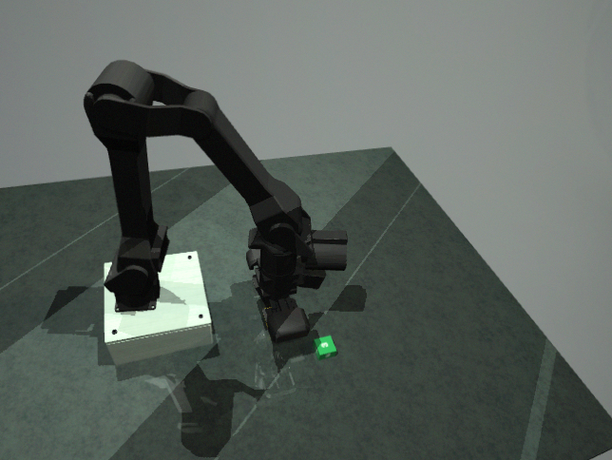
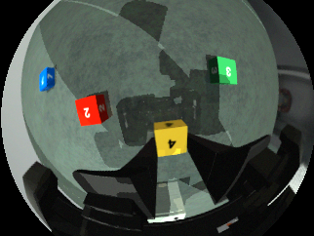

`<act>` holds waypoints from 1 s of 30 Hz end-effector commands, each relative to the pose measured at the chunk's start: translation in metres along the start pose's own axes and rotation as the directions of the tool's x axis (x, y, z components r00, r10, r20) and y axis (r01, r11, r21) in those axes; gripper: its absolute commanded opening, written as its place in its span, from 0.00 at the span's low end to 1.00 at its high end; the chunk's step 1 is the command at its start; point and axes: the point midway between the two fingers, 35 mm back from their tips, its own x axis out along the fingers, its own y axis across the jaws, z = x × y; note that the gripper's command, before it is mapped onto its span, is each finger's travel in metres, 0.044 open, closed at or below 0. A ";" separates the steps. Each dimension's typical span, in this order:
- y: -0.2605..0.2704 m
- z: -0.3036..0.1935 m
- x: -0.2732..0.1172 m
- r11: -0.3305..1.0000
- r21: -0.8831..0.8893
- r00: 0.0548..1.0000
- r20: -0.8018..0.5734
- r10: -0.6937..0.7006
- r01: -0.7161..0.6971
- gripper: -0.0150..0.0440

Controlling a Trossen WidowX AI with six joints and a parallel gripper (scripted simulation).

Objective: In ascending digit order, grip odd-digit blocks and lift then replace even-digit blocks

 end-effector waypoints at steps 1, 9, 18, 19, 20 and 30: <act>0.000 -0.002 0.006 1.000 0.003 1.000 -0.008 -0.002 0.002 0.46; 0.000 -0.002 0.012 1.000 0.003 1.000 -0.008 -0.002 0.002 0.46; 0.000 -0.002 0.012 1.000 0.003 1.000 -0.008 -0.002 0.002 0.50; 0.000 -0.002 0.012 1.000 0.003 1.000 -0.008 -0.002 0.002 0.55; 0.000 -0.002 0.012 1.000 0.003 1.000 -0.008 -0.002 0.002 0.59; 0.000 -0.002 0.012 1.000 0.003 1.000 -0.008 -0.002 0.002 0.93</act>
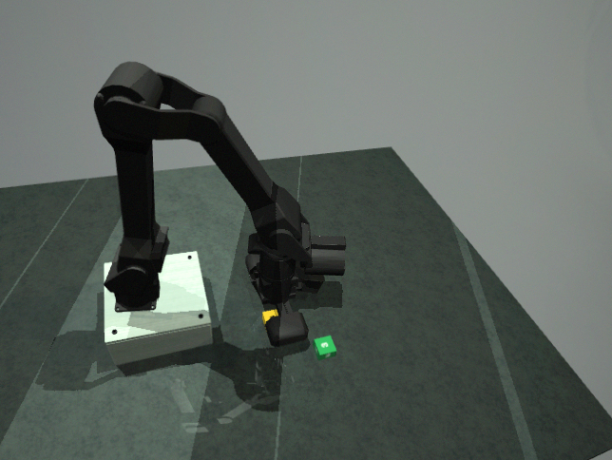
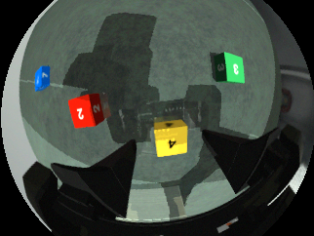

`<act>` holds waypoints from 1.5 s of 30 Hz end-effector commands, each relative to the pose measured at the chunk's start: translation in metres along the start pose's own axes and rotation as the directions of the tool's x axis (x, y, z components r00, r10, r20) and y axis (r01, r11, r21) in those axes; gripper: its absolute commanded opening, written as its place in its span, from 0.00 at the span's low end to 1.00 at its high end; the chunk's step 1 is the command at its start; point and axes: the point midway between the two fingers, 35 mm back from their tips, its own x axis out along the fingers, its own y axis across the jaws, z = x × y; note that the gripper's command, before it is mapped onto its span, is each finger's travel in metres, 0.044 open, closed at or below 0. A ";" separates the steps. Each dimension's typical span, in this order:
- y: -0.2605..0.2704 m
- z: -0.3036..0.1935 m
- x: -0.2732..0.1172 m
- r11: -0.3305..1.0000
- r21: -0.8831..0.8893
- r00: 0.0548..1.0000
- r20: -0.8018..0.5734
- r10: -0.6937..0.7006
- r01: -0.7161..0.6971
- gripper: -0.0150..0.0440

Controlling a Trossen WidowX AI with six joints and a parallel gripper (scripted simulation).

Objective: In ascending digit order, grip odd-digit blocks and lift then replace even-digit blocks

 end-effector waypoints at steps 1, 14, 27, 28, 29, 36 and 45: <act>-0.001 0.000 -0.002 1.000 0.003 1.000 -0.001 -0.004 0.004 0.93; -0.001 0.002 -0.106 1.000 0.003 1.000 -0.001 -0.004 0.004 0.67; 0.000 0.001 -0.117 1.000 0.002 1.000 0.000 -0.004 0.004 0.46; 0.002 0.004 -0.118 1.000 -0.001 1.000 0.001 -0.003 0.003 0.46; 0.006 0.009 -0.118 1.000 -0.006 1.000 0.003 -0.001 0.001 0.46; 0.066 0.064 -0.123 0.997 -0.070 0.999 0.024 0.028 -0.026 0.46; 0.167 0.109 -0.123 1.000 -0.010 1.000 0.010 0.018 -0.018 0.46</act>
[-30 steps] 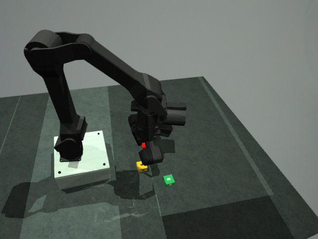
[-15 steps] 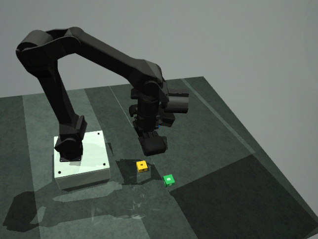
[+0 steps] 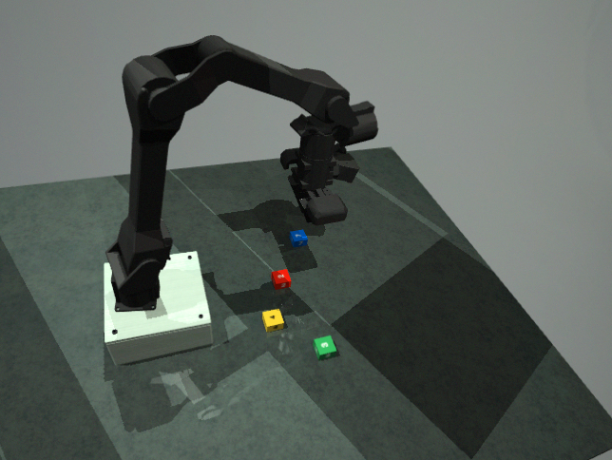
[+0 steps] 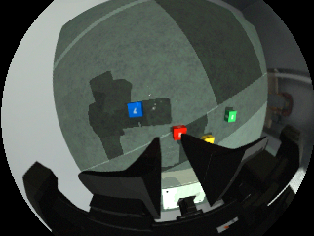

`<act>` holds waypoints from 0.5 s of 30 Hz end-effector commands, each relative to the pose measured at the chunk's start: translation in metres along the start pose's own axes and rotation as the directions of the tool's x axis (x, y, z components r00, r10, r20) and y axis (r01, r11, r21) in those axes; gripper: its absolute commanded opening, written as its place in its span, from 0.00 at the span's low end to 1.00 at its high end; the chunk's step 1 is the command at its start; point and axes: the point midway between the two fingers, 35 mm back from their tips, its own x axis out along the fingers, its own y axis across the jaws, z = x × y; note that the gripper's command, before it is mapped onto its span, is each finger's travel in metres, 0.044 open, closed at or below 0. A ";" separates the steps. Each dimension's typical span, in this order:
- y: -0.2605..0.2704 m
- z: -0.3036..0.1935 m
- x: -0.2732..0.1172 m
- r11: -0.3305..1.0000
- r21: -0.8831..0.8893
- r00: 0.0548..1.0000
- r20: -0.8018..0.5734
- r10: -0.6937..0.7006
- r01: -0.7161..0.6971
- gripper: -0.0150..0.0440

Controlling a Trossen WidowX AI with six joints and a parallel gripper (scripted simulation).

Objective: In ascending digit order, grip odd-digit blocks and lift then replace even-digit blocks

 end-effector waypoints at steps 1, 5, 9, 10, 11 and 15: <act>0.044 0.011 0.005 1.000 0.019 1.000 -0.012 -0.009 0.009 0.46; 0.063 0.014 0.007 1.000 0.029 1.000 -0.013 -0.011 0.012 0.46; 0.063 0.016 0.038 1.000 0.029 1.000 -0.013 -0.011 0.012 0.59; 0.063 0.016 0.059 1.000 0.029 1.000 -0.013 -0.011 0.012 0.64; 0.062 0.015 0.075 1.000 0.029 1.000 -0.013 -0.011 0.012 0.68; 0.062 0.013 0.088 1.000 0.029 1.000 -0.013 -0.011 0.012 0.86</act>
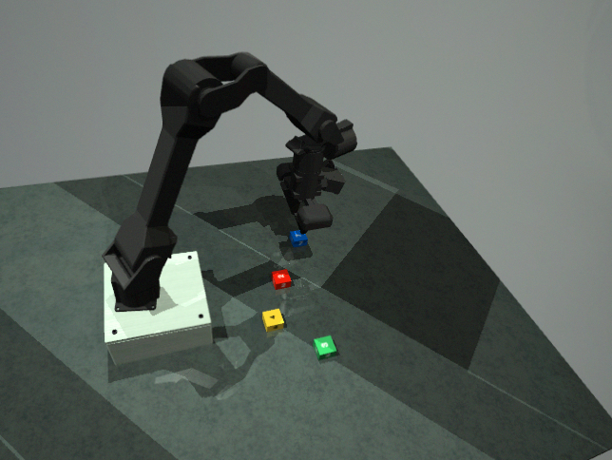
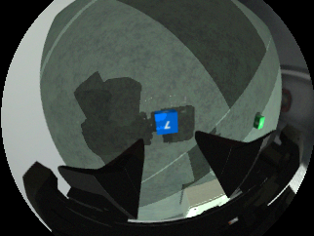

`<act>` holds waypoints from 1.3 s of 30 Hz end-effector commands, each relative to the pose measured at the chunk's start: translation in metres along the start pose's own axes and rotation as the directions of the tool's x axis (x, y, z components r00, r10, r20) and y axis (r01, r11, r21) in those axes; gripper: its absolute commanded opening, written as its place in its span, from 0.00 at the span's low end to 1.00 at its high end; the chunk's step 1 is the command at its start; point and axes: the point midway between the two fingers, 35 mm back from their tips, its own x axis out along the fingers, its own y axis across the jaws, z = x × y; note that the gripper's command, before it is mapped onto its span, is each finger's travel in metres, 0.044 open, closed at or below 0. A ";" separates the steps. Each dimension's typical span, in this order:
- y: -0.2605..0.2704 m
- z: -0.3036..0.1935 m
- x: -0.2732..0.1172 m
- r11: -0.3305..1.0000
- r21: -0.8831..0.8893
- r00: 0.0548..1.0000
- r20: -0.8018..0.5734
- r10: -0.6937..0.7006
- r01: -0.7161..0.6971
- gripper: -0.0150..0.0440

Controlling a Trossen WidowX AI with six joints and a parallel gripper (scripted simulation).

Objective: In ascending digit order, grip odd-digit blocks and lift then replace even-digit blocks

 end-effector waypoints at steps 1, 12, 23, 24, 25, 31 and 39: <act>0.000 -0.001 0.012 1.000 0.004 1.000 0.004 -0.003 0.003 0.90; 0.000 0.000 0.024 1.000 0.004 1.000 0.004 -0.003 0.003 0.93; -0.001 -0.001 0.042 1.000 0.004 1.000 0.003 -0.003 0.003 0.93; -0.001 -0.001 0.044 1.000 0.004 1.000 0.003 -0.003 0.003 0.93; -0.001 -0.001 0.045 1.000 0.004 1.000 0.003 -0.003 0.003 0.93; -0.001 -0.001 0.048 1.000 0.004 1.000 0.003 -0.003 0.003 0.80; -0.001 -0.001 0.048 1.000 0.004 1.000 0.003 -0.003 0.003 0.46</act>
